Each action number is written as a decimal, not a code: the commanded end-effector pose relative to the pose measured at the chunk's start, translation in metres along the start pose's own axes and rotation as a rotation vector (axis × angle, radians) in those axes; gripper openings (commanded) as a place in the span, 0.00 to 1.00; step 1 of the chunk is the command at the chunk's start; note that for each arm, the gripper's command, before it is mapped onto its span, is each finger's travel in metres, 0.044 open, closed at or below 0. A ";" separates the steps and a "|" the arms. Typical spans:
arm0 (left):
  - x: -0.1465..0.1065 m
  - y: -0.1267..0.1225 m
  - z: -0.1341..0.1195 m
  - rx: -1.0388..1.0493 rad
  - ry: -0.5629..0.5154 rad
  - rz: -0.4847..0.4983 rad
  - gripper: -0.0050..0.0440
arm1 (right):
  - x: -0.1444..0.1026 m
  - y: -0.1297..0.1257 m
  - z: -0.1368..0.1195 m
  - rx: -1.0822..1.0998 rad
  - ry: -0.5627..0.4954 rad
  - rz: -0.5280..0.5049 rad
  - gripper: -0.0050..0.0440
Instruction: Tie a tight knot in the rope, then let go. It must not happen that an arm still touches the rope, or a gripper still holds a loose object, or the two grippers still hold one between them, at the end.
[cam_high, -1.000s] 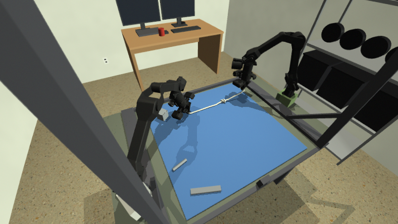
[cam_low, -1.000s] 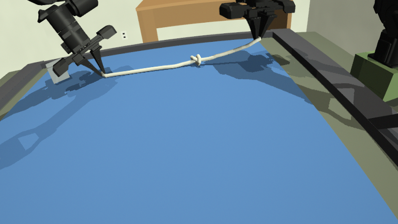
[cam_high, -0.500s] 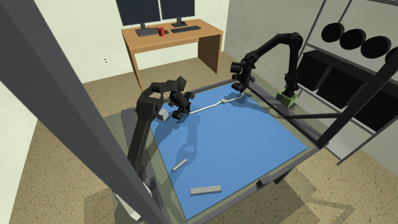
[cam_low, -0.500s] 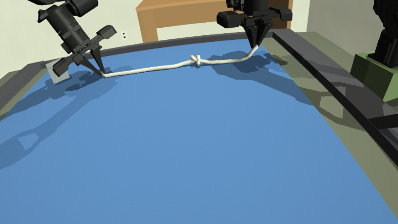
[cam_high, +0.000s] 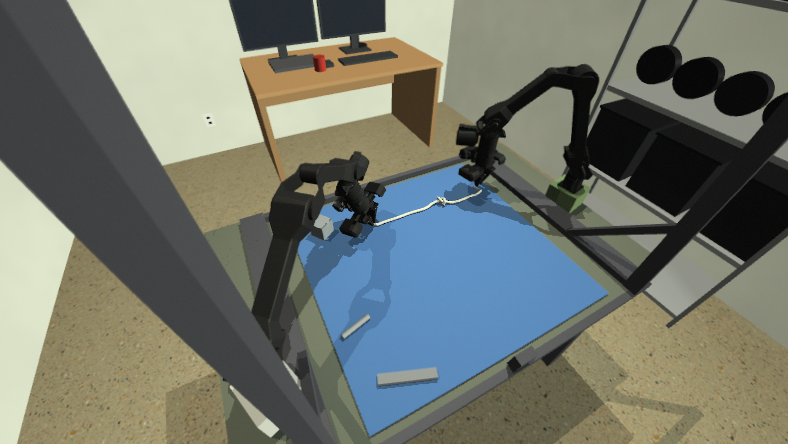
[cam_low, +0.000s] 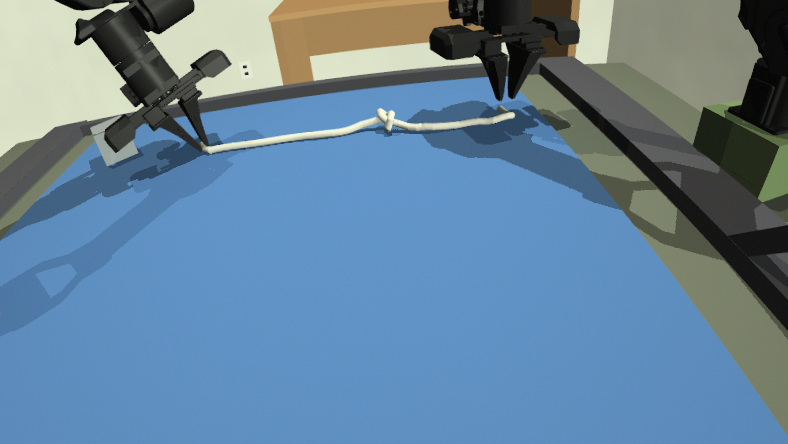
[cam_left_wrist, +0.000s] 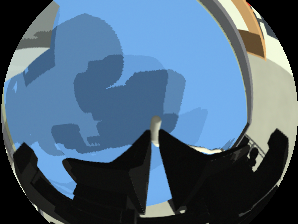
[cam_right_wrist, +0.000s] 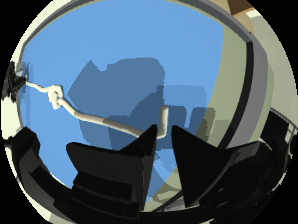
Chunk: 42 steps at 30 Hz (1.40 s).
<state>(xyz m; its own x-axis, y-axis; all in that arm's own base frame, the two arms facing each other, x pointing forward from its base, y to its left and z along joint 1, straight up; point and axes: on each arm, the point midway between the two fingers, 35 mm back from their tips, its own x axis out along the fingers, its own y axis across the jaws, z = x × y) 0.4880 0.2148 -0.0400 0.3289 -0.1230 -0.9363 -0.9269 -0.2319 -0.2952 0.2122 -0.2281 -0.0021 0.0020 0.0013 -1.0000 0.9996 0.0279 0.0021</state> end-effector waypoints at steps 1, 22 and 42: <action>-0.010 -0.007 0.000 0.003 -0.011 -0.020 0.16 | -0.006 0.003 0.004 0.002 -0.020 0.014 0.28; -0.010 -0.007 0.000 0.003 -0.011 -0.020 0.16 | -0.038 0.003 0.003 0.002 -0.020 0.015 0.86; -0.010 -0.007 0.000 0.003 -0.011 -0.020 0.16 | -0.094 0.002 0.002 0.002 -0.020 0.015 1.00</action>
<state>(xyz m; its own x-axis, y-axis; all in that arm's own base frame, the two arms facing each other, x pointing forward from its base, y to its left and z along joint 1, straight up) 0.4880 0.2148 -0.0400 0.3289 -0.1230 -0.9363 -0.9269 -0.2319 -0.2951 0.2110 -0.2267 0.0736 -0.0081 0.0122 -0.9999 0.9996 0.0279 -0.0078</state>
